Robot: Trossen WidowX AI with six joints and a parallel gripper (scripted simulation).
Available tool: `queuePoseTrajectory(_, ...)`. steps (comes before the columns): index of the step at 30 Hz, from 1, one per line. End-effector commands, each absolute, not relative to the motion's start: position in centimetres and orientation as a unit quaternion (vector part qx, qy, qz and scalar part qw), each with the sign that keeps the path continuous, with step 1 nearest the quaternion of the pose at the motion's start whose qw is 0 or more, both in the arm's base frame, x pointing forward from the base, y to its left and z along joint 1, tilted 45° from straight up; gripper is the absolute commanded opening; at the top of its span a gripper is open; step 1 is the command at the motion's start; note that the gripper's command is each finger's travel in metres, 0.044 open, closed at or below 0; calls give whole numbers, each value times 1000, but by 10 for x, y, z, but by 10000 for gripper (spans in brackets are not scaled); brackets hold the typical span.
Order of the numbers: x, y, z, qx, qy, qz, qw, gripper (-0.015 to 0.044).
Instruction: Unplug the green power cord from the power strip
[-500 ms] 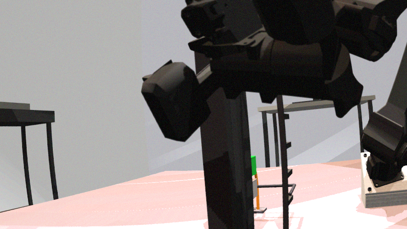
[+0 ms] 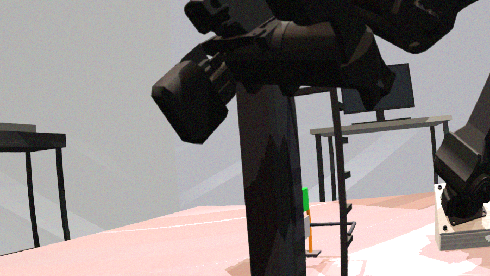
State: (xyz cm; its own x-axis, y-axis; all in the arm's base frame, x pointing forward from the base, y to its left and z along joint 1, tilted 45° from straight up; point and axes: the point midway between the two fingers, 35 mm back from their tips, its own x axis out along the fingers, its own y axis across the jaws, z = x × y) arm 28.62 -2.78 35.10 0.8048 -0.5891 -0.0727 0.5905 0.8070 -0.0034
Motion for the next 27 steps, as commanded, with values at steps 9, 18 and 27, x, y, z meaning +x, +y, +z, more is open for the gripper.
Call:
queuePoseTrajectory(9, 304, -79, 362, -52, 78, -334, 938, 160)
queuePoseTrajectory(18, 307, -137, 363, -50, 106, -380, 918, 160)
queuePoseTrajectory(27, 304, -187, 348, 14, 133, -410, 902, 160)
